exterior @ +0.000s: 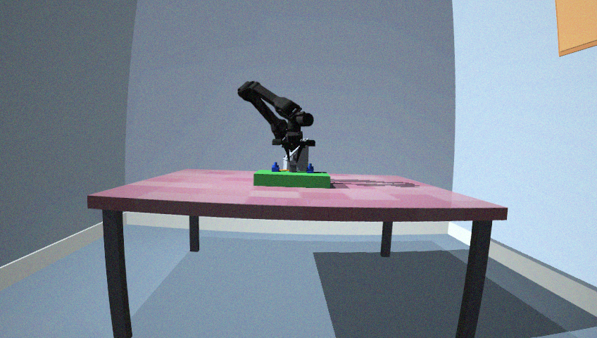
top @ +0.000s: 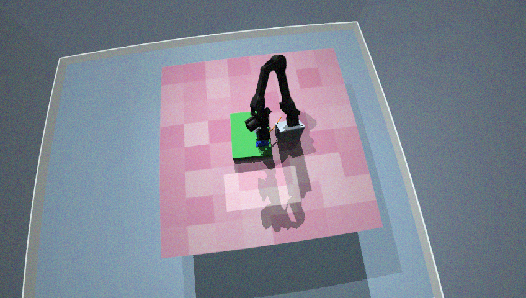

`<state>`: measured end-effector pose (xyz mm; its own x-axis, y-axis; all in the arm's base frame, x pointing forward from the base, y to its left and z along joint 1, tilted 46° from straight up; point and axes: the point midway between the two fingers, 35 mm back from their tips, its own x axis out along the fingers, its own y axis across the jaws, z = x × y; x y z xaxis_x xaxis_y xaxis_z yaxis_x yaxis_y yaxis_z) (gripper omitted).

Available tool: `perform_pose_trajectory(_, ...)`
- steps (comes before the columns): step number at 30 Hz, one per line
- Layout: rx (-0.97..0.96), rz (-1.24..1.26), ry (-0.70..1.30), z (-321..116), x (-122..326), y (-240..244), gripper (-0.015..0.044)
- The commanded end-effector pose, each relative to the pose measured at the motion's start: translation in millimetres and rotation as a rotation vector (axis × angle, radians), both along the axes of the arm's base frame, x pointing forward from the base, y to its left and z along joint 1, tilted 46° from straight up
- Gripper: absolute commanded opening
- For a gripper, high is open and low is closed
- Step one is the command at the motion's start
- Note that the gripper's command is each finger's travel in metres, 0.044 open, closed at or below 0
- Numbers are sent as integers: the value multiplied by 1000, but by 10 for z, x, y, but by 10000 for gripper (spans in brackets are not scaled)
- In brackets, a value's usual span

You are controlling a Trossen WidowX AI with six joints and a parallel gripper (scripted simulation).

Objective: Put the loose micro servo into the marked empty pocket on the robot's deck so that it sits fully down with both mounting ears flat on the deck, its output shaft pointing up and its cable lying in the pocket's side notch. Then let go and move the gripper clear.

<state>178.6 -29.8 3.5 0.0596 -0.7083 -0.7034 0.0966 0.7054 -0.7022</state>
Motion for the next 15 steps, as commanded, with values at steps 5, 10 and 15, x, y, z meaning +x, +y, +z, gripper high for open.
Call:
perform_pose_trajectory(5,-5,7,3,-56,7,-53,0)
perform_pose_trajectory(10,-6,7,3,-91,9,-90,0)
perform_pose_trajectory(15,-6,7,3,-125,12,-126,0)
